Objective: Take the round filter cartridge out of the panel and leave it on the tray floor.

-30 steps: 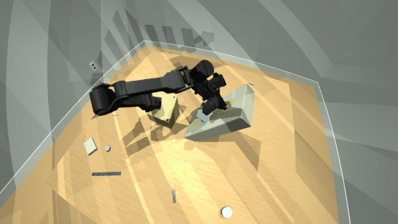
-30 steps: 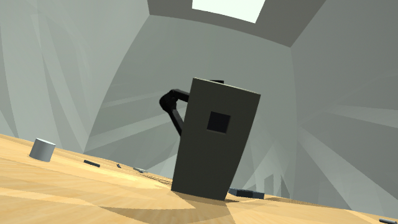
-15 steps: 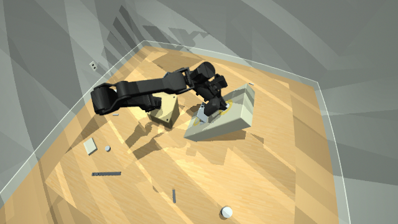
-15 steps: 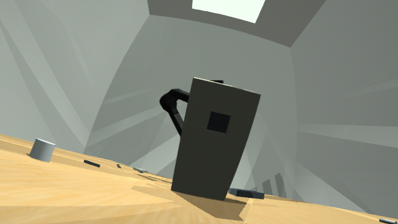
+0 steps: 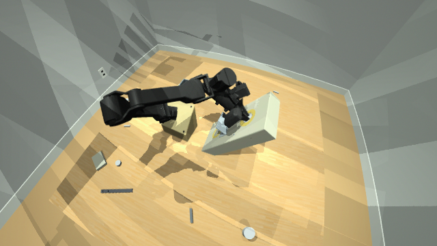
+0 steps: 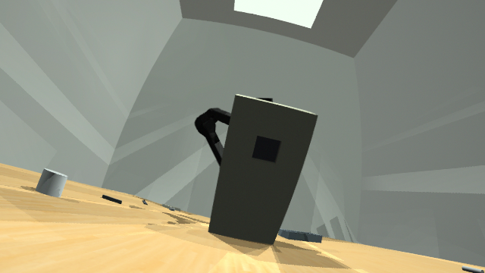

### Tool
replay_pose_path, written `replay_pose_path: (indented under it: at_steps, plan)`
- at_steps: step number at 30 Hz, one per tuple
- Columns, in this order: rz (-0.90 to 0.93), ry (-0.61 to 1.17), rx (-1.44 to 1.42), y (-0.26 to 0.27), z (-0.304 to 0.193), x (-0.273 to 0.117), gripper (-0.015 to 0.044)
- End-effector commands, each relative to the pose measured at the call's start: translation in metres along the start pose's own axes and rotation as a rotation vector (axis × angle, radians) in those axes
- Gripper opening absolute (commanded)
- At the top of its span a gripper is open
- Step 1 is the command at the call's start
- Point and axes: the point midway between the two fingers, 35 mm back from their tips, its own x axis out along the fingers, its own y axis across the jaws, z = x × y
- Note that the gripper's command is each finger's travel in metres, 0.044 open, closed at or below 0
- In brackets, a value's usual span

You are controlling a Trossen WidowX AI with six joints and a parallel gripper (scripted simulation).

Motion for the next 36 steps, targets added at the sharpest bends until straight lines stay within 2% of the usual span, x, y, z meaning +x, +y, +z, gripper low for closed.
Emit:
replay_pose_path:
  at_steps: [1,6,13,36]
  plan:
    - [0.001,0.000,0.002,-0.0003,-0.0002,0.0003,0.0049]
    - [0.001,0.000,0.002,-0.0003,-0.0002,0.0003,0.0000]
    - [0.007,-0.002,-0.140,-0.0003,0.0000,0.0031,0.0000]
    - [0.007,-0.005,-0.923,-0.0003,0.0001,0.0039,0.0000]
